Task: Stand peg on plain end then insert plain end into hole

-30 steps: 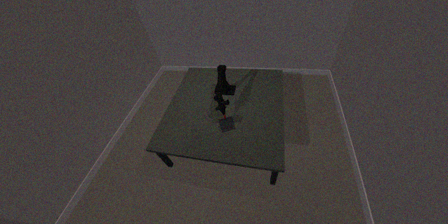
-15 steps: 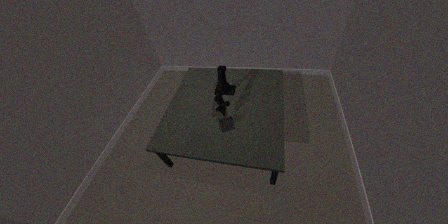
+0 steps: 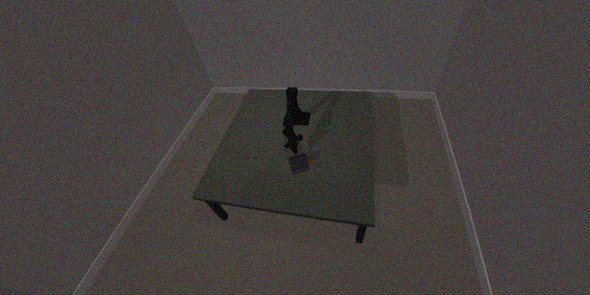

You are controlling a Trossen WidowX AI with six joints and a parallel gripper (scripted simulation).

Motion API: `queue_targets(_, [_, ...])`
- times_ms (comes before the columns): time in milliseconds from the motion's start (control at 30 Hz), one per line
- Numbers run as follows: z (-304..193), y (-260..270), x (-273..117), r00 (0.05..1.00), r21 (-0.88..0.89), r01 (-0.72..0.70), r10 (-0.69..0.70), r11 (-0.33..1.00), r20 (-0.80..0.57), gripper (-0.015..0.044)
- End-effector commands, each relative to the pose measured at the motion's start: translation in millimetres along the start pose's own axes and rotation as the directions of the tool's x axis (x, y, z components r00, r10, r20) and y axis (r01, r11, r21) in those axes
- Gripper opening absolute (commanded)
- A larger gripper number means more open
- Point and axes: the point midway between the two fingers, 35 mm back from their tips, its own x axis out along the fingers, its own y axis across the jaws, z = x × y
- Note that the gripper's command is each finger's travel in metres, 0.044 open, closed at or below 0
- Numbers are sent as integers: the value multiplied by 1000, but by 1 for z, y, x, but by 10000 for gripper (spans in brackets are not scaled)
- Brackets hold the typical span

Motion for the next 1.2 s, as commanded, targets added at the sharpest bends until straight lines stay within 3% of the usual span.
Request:
queue_targets(0, [0, -1, 3, 1000, 6, 3, -3, 1000, -3, 0])
queue_targets(833, [0, 0, 9, 1000, 0, 0, 0, 1000, 0, 0])
queue_targets(1167, [0, 0, 9, 1000, 0, 0, 0, 1000, 0, 263])
